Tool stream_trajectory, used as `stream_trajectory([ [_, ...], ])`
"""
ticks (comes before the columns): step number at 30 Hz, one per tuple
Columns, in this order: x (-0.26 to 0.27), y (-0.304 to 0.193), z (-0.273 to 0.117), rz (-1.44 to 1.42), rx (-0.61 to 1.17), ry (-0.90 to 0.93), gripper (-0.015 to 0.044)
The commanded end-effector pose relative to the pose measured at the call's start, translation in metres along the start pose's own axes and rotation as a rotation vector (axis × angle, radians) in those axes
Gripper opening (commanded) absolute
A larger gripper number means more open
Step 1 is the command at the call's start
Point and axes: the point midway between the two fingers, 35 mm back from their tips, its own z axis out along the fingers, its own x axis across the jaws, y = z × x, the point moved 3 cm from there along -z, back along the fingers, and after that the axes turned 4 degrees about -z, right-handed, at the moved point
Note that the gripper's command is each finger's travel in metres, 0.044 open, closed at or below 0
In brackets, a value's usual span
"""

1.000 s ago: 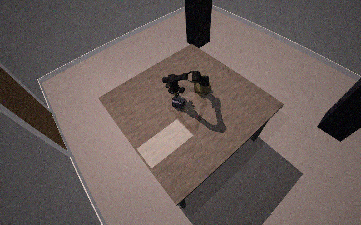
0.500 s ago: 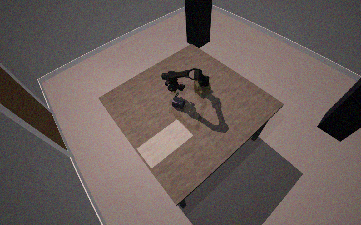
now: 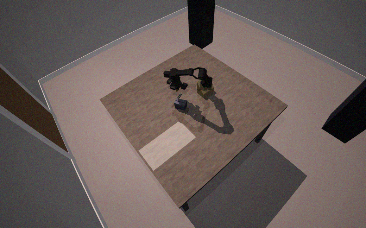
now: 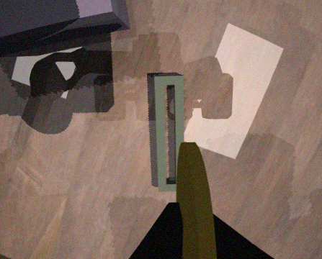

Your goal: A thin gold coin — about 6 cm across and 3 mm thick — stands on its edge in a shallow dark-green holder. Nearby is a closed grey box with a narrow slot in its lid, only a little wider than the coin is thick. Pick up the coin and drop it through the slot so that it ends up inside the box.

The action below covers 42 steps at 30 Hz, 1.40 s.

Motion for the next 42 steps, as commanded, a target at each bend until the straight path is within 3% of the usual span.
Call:
stream_trajectory([
  [1, 0.0, -0.0001, -0.0041, 0.071, 0.004, -0.005, 0.0],
  [42, 0.0051, -0.0069, -0.0046, 1.439, 0.0, -0.007, 0.0],
])
